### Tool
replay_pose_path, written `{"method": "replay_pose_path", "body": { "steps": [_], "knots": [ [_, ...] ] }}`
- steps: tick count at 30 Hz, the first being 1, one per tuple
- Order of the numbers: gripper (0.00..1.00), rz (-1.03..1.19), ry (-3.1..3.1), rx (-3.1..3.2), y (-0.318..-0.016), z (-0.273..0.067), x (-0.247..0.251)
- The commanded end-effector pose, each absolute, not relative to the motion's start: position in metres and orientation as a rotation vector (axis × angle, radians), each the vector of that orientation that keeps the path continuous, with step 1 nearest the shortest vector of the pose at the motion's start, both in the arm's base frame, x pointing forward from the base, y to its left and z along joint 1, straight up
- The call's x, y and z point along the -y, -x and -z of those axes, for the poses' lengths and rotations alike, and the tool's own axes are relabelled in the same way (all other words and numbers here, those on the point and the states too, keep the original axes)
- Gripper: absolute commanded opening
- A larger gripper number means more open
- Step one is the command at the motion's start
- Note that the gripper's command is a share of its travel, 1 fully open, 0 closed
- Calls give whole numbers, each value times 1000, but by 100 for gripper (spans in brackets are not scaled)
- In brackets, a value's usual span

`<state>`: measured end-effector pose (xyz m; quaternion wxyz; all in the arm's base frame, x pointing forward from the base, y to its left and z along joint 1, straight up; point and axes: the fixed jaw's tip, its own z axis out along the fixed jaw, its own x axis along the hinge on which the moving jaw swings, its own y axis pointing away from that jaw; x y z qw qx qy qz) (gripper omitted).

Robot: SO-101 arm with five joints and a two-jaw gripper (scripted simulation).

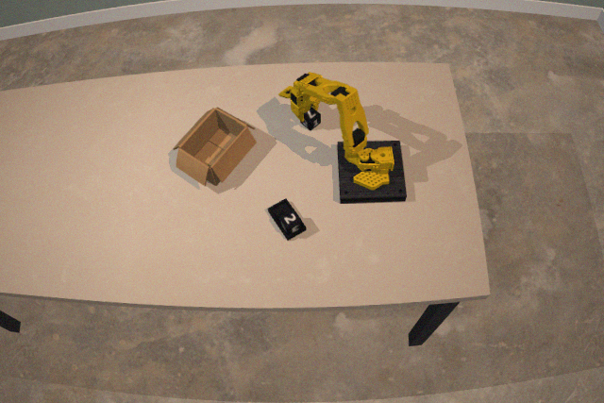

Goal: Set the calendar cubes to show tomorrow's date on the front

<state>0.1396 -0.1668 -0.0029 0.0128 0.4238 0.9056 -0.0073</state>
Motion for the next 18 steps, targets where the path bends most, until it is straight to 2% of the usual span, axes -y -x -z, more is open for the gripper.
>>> {"method": "replay_pose_path", "body": {
  "steps": [1, 10, 18],
  "knots": [
    [27, 1, -1332, -2844, -135, 9, 164],
    [25, 1, -1332, -2844, -135, 9, 164],
    [15, 1, -1332, -2844, -135, 9, 164]
  ]
}}
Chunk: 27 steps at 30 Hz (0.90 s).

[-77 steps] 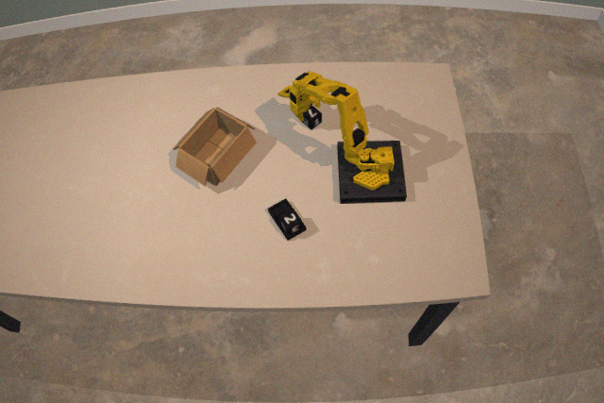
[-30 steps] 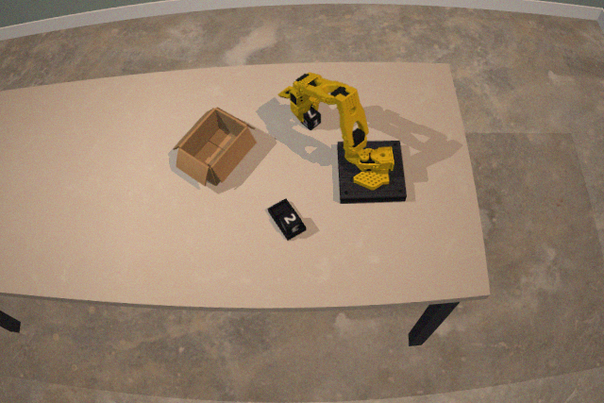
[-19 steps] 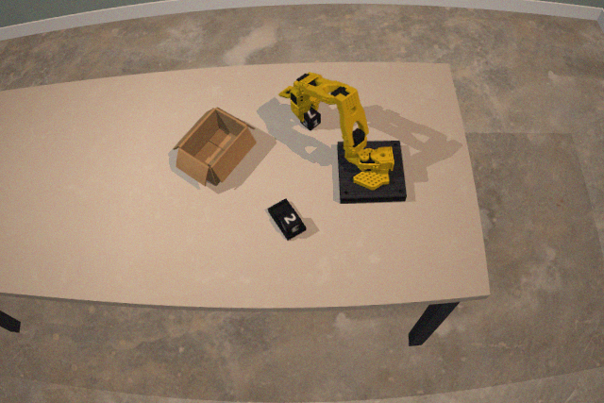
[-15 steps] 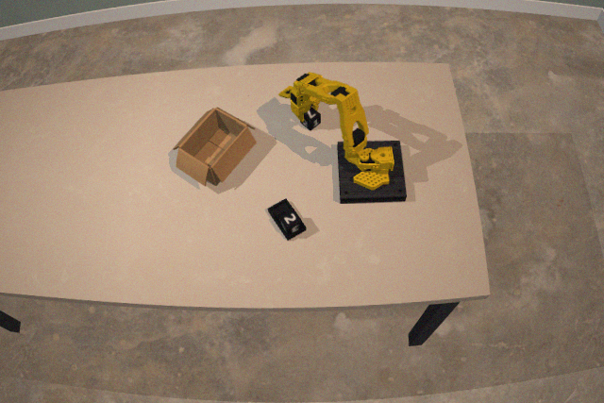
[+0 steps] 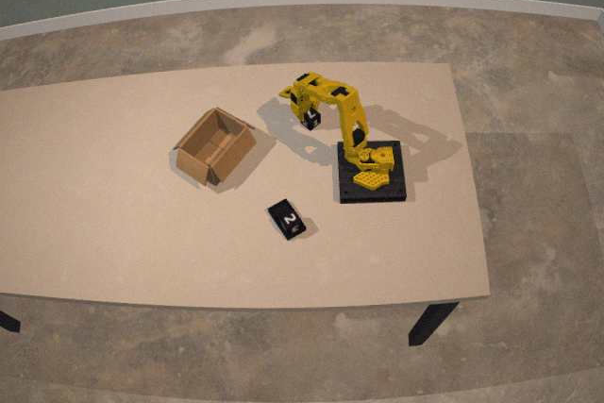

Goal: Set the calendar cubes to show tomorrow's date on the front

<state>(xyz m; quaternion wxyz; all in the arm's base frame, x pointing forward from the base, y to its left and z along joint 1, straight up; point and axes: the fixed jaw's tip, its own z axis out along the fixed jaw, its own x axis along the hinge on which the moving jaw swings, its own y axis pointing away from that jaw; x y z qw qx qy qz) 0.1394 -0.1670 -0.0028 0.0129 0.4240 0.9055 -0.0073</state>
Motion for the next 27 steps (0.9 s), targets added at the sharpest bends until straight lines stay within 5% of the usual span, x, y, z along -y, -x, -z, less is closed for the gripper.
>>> {"method": "replay_pose_path", "body": {
  "steps": [1, 13, 27],
  "knots": [
    [13, 1, -1332, -2844, -135, 9, 164],
    [1, 1, -1332, -2844, -135, 9, 164],
    [0, 1, -1332, -2844, -136, 5, 164]
  ]
}}
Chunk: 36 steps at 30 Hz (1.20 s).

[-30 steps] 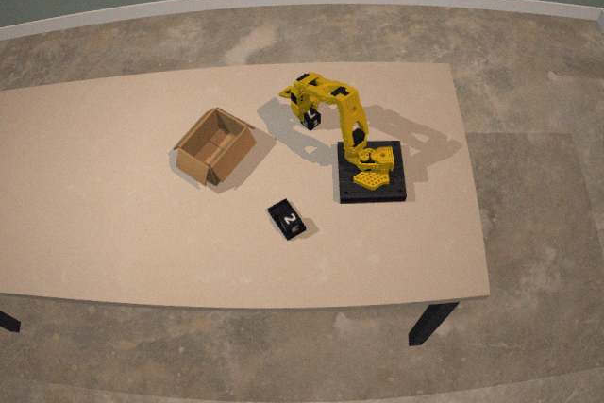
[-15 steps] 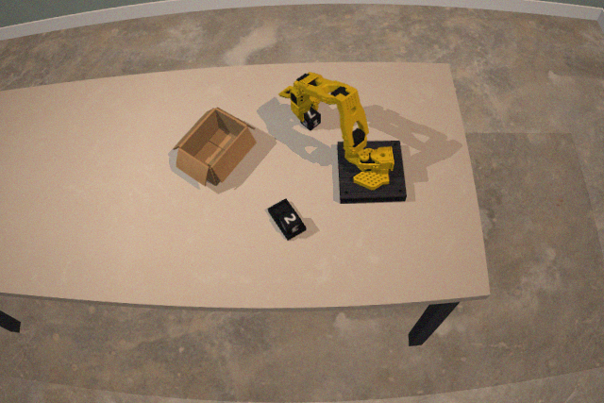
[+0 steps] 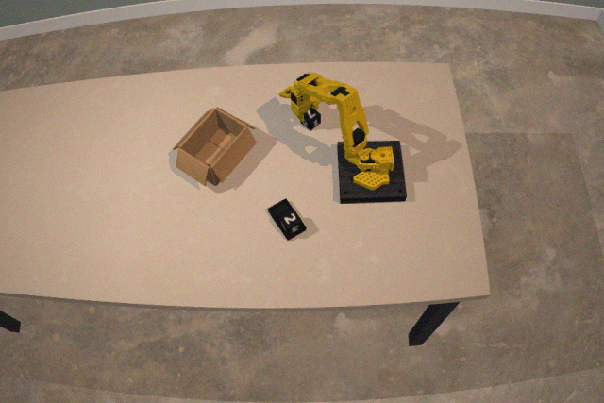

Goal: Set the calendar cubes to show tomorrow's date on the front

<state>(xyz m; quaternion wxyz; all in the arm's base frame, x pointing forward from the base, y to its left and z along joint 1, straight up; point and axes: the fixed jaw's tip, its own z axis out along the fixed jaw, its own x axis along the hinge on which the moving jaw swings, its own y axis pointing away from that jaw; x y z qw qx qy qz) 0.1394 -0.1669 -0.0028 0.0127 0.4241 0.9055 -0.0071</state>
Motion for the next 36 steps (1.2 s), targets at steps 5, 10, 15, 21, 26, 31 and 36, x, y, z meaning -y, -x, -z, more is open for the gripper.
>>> {"method": "replay_pose_path", "body": {
  "steps": [5, 10, 15, 21, 26, 31, 36],
  "knots": [
    [0, 1, -1332, -2844, -137, -7, 165],
    [0, 1, -1332, -2844, -138, -16, 164],
    [0, 1, -1332, -2844, -138, -31, 163],
    [0, 1, -1332, -2844, -138, -41, 162],
    [0, 1, -1332, -2844, -138, -42, 162],
    [0, 1, -1328, -2846, -138, -42, 162],
    [0, 1, -1287, -2865, -139, -41, 161]
  ]
}}
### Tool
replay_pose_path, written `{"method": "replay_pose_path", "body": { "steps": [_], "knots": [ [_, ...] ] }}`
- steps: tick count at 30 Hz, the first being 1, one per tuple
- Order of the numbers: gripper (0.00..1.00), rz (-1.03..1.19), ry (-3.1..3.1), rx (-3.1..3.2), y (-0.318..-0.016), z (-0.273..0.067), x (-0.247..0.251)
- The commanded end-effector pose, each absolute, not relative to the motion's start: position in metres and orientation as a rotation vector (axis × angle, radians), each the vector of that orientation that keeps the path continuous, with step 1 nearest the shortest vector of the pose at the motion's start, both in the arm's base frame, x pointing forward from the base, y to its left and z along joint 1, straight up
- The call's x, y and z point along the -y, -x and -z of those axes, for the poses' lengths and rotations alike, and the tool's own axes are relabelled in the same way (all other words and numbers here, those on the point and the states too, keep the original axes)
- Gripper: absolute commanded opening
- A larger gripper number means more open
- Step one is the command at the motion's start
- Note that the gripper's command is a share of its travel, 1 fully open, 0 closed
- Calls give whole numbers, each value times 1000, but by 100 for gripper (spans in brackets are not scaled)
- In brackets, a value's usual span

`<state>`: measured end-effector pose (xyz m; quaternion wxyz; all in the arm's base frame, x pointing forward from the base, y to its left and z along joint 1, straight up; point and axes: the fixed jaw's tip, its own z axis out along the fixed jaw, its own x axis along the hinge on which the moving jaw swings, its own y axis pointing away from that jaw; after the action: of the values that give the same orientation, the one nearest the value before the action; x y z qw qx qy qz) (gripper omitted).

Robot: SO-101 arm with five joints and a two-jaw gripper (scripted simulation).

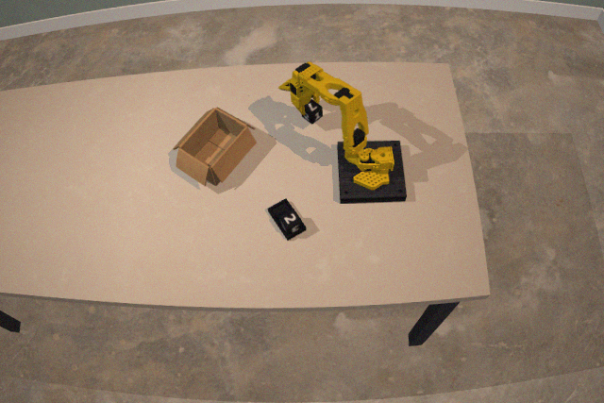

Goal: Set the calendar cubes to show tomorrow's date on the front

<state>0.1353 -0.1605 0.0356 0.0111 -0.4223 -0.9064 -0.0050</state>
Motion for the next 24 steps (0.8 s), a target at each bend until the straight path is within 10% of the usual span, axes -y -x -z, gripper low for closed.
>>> {"method": "replay_pose_path", "body": {
  "steps": [1, 24],
  "knots": [
    [0, -1, 1273, 2873, -140, -41, 160],
    [0, -1, 291, 3129, -161, -38, 134]
  ]
}}
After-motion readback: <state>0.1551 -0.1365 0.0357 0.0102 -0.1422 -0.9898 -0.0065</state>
